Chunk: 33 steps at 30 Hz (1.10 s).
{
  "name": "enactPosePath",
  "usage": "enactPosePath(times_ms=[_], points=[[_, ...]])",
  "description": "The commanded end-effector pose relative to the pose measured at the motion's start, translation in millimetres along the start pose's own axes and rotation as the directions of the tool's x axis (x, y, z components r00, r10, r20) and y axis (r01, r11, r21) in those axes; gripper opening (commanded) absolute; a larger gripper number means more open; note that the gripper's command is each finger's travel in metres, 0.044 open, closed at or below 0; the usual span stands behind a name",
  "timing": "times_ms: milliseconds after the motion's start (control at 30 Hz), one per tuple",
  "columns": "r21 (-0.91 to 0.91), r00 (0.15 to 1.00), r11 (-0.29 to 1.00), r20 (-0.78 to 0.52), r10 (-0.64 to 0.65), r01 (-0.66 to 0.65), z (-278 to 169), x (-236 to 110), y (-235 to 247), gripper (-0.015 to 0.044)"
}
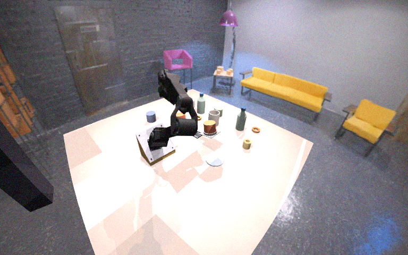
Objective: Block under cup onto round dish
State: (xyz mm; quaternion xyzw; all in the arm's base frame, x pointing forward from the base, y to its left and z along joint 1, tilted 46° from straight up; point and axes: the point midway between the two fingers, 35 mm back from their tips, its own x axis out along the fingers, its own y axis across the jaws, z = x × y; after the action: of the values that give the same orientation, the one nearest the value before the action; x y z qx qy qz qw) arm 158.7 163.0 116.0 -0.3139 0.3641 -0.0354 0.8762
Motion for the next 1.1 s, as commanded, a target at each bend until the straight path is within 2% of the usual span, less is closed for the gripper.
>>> enactPosePath(times_ms=[0,333,700,1067], points=[[-0.132,0.997,0.989,0.052,-0.058,0.065,1,-6,0,0.0440],[-0.156,0.995,0.984,0.061,-0.079,0.088,2,-6,1,0.0440],[0.156,0.988,0.978,-0.091,-0.122,0.136,14,13,28,0.0440],[0.447,0.956,0.858,-0.248,-0.155,0.255,22,43,56,0.0440]])
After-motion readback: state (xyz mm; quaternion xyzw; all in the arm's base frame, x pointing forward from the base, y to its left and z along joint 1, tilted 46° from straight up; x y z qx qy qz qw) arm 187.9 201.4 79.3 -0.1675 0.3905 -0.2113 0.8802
